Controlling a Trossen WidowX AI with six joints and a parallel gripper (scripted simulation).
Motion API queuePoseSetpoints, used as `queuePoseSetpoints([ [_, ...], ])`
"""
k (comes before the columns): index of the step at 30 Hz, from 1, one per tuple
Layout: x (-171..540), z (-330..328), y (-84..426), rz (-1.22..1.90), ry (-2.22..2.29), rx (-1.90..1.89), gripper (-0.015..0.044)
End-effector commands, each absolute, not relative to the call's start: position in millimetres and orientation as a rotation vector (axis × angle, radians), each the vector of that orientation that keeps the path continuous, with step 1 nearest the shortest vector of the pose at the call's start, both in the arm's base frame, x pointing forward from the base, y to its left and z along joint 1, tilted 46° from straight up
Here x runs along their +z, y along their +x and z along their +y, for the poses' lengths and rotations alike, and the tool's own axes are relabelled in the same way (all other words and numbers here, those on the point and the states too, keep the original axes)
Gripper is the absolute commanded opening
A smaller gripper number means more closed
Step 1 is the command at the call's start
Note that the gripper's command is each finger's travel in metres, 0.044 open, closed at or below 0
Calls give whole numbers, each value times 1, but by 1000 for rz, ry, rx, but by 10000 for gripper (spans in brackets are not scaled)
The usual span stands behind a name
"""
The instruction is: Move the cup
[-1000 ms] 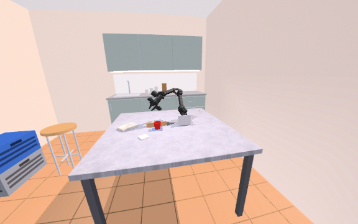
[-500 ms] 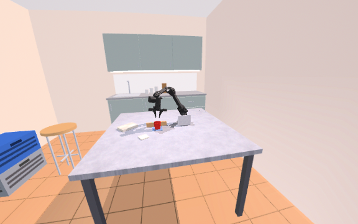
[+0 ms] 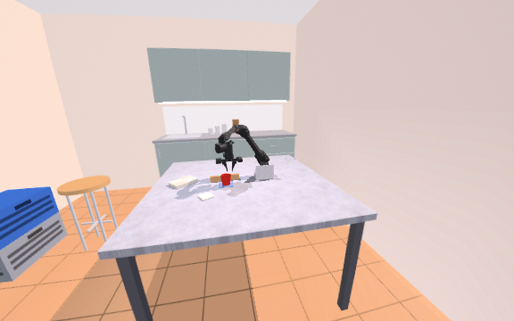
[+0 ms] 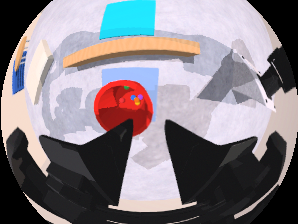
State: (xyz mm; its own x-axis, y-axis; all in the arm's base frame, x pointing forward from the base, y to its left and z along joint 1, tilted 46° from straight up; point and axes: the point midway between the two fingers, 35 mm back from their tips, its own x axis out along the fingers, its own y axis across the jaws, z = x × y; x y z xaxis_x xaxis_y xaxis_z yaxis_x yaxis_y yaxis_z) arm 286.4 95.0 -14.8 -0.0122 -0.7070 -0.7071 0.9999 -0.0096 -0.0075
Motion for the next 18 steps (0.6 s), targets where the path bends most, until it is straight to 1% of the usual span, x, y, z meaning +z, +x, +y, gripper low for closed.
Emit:
queuePoseSetpoints([
  [1, -18, 92, 287, 609, 614, -1496, 148],
  [18, -38, 73, 288, 608, 614, -1496, 148],
])
